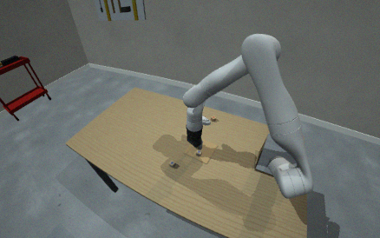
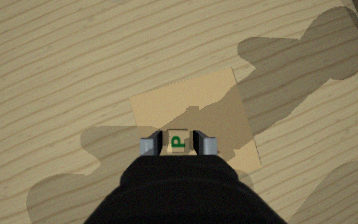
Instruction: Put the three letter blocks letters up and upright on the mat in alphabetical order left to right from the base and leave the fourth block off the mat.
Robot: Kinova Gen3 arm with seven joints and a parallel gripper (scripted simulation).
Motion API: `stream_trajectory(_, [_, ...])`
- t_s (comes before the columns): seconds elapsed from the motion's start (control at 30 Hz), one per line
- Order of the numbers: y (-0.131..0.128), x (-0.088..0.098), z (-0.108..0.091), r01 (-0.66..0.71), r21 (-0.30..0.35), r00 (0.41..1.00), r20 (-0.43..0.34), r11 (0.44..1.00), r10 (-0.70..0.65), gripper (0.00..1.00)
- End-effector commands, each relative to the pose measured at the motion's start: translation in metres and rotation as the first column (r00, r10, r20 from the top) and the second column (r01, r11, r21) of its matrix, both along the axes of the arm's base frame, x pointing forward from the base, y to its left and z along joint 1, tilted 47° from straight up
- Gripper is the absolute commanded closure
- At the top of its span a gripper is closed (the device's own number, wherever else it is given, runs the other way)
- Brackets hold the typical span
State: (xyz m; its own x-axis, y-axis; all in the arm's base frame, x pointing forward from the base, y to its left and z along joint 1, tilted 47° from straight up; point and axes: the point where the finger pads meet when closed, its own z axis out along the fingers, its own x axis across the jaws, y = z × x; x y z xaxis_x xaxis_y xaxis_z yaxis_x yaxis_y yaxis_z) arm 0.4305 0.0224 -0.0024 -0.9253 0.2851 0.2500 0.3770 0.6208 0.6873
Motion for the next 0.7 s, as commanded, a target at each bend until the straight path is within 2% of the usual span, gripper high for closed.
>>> stream_trajectory(0.0, [0.0002,-0.0003,-0.0016,0.008,0.0,1.0,-0.005,1.0,-0.008,0.21])
stream_trajectory(0.5, [0.0002,-0.0003,-0.0016,0.008,0.0,1.0,-0.005,1.0,-0.008,0.21])
stream_trajectory(0.53, [0.0002,-0.0003,-0.0016,0.008,0.0,1.0,-0.005,1.0,-0.008,0.51])
stream_trajectory(0.67, [0.0002,-0.0003,-0.0016,0.008,0.0,1.0,-0.005,1.0,-0.008,0.51])
